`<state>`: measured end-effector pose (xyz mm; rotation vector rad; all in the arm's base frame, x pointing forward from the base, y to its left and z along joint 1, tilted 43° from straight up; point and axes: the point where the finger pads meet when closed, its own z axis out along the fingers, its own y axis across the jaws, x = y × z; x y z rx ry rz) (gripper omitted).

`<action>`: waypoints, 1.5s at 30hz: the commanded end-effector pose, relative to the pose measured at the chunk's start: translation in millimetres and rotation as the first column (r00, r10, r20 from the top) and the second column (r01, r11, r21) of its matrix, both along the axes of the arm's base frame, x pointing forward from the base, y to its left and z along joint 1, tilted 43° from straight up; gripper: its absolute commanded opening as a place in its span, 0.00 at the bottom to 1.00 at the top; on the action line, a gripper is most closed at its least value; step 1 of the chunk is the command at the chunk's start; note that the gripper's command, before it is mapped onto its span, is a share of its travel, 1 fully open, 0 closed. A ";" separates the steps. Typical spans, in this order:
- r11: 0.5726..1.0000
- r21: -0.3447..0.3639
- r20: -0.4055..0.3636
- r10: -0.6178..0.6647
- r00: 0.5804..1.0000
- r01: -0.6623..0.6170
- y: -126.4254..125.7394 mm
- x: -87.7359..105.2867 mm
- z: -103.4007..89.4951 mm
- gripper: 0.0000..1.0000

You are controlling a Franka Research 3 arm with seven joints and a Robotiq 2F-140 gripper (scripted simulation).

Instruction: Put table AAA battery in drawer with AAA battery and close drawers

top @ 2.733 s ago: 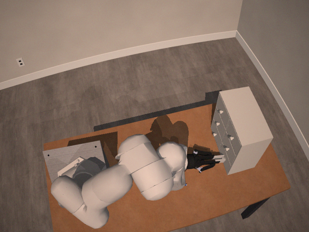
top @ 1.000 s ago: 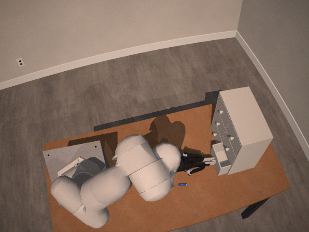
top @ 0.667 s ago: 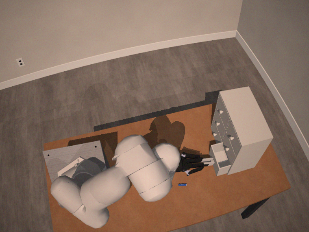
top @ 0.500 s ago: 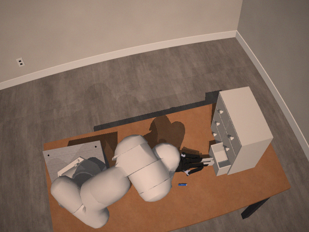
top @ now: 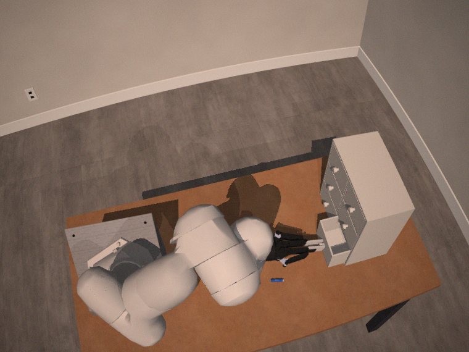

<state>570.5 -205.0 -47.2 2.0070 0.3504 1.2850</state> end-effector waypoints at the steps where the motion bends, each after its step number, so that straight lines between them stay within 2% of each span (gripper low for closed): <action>1: 1.000 0.006 0.004 -0.006 1.000 0.006 -1.0 -1.3 0.4 0.08; 5: 1.000 0.006 0.004 -0.006 1.000 0.006 -1.0 -1.3 0.4 0.08; 14: 1.000 0.006 0.004 -0.006 1.000 0.006 -1.0 -1.3 0.4 0.20; 24: 1.000 0.006 0.004 -0.006 1.000 0.006 -0.7 -3.0 0.4 0.20; 32: 1.000 0.006 0.004 -0.006 1.000 0.006 6.2 -35.1 0.3 0.20; 34: 1.000 0.006 0.004 -0.006 1.000 0.006 6.2 -35.1 0.3 0.20; 38: 1.000 0.006 0.004 -0.006 1.000 0.006 9.0 -48.4 0.3 0.20; 45: 1.000 0.006 0.004 -0.006 1.000 0.006 16.0 -53.2 6.5 0.20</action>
